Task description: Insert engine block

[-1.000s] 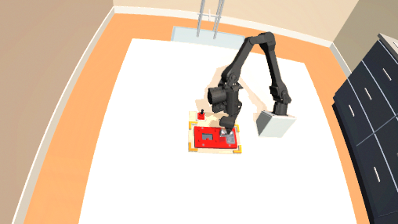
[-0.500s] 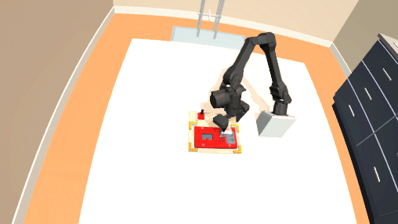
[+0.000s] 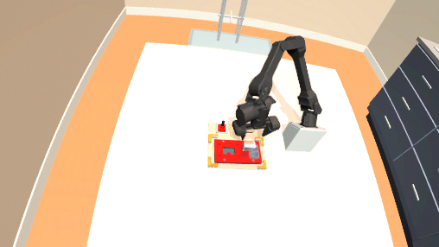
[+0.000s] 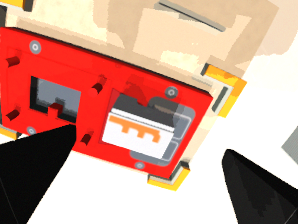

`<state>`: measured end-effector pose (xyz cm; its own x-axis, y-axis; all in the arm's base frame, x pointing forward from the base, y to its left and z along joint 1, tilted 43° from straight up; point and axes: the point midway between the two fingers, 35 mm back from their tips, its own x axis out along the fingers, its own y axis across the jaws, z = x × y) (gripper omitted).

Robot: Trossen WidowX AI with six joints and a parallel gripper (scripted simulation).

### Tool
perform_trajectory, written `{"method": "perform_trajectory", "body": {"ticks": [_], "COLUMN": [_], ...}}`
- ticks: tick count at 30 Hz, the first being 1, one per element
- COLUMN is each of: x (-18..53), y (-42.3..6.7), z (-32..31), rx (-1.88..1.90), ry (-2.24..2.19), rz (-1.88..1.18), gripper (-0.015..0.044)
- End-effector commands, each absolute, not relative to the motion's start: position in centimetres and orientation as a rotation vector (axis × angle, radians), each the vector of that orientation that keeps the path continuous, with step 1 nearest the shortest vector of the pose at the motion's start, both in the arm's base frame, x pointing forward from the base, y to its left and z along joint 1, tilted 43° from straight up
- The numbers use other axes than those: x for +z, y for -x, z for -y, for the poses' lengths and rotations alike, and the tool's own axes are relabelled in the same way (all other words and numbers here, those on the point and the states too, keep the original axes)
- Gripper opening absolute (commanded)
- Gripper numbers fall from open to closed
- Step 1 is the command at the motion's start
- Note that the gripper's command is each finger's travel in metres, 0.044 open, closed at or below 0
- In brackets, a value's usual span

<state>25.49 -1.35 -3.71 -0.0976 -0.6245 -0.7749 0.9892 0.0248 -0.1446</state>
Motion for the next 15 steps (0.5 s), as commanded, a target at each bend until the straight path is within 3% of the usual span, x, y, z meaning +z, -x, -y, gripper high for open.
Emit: {"method": "perform_trajectory", "body": {"ticks": [1,15], "x": [-3.5,-4.5], "y": [-25.8,-26.0], "z": [1.1,-0.1], "rx": [-1.537,-1.56], "ry": [-0.65,-0.697], "rz": [-0.696,-0.612], "gripper": [0.044,0.044]}}
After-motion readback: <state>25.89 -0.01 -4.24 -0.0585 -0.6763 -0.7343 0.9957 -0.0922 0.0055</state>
